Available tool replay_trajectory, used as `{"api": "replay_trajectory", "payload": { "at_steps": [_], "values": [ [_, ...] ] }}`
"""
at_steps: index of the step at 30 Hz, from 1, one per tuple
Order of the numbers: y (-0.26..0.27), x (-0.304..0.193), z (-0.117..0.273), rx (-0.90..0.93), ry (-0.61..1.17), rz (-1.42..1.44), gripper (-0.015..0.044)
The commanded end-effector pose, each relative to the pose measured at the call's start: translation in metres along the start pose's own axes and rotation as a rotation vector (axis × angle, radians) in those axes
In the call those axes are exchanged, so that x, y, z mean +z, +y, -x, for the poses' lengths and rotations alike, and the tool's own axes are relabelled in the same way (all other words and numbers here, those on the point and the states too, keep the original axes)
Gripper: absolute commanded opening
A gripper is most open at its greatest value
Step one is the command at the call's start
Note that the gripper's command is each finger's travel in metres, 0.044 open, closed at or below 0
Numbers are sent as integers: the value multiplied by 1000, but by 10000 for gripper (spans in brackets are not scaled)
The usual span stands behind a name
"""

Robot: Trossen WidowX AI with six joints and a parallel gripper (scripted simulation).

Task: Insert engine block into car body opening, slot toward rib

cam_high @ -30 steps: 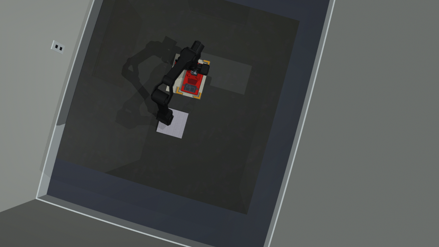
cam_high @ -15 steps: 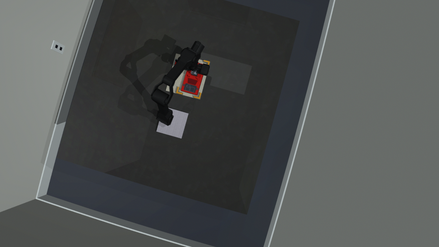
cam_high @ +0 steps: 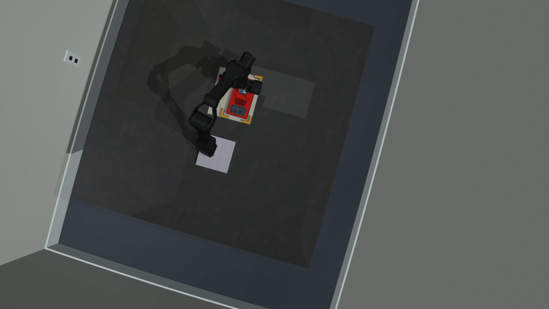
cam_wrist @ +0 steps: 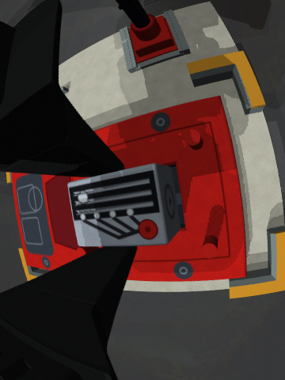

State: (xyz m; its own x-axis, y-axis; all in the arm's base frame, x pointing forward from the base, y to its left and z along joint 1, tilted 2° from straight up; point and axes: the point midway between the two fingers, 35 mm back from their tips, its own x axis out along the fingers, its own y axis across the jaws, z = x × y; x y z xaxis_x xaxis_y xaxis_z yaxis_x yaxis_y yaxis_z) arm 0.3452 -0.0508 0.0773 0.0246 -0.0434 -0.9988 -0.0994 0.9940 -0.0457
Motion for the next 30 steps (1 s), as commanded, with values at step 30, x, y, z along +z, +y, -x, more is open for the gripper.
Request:
{"api": "replay_trajectory", "payload": {
  "at_steps": [30],
  "values": [
    [0, 0, -7, 0, 0, -3, 263]
  ]
}}
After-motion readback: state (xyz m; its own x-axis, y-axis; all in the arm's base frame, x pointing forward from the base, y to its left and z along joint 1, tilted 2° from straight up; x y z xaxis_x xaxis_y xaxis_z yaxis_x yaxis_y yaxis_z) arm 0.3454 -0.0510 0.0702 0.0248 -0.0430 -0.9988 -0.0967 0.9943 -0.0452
